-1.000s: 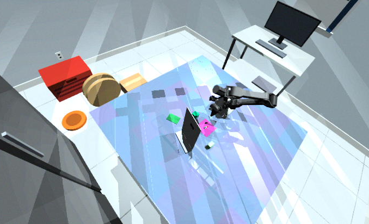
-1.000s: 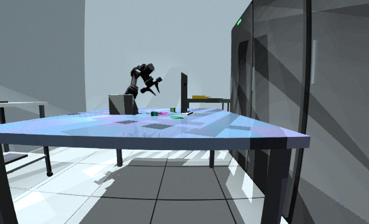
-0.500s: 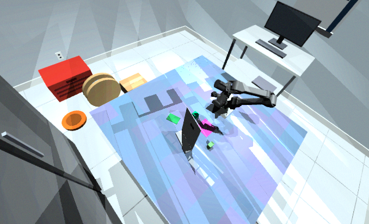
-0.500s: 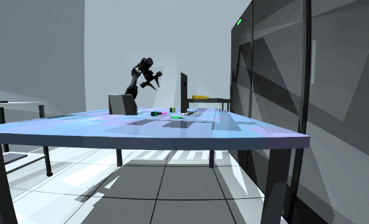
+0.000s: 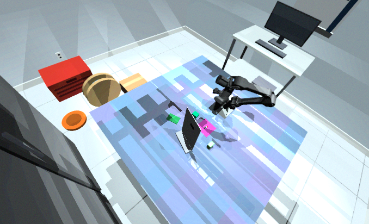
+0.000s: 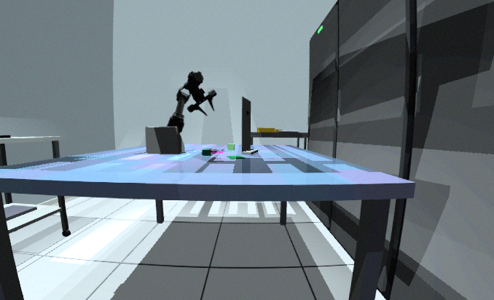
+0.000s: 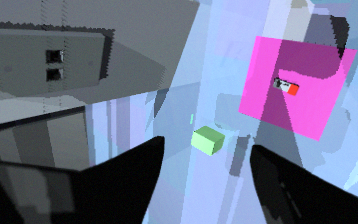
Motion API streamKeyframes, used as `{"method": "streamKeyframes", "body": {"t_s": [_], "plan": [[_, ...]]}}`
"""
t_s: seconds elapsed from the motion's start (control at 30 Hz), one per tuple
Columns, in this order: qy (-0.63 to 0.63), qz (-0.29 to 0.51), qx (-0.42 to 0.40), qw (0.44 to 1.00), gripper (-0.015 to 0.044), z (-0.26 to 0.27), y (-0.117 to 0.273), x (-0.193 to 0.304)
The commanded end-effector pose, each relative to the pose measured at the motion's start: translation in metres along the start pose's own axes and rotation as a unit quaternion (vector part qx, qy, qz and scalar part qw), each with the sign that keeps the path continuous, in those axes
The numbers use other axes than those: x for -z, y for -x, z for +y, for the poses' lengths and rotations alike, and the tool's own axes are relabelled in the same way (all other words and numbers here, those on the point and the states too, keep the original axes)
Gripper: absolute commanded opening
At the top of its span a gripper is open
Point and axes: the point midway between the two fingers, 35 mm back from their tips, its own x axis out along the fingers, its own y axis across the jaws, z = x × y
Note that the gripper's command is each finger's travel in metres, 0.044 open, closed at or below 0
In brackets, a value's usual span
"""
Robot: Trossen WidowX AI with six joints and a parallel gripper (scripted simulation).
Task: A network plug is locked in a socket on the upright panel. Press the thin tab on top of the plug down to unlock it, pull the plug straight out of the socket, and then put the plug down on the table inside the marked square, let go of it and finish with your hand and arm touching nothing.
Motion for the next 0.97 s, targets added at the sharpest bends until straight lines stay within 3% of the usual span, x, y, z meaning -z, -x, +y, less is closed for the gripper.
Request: {"method": "streamKeyframes", "body": {"t_s": [0.0, 0.17, 0.93], "plan": [[0.004, -0.003, 0.001, 1.000, 0.0314, 0.0017, 0.0020, -0.0004], [0.004, -0.003, 0.001, 1.000, 0.0440, 0.0017, 0.0020, -0.0004], [0.004, -0.003, 0.001, 1.000, 0.0440, 0.0017, 0.0020, -0.0004]]}}
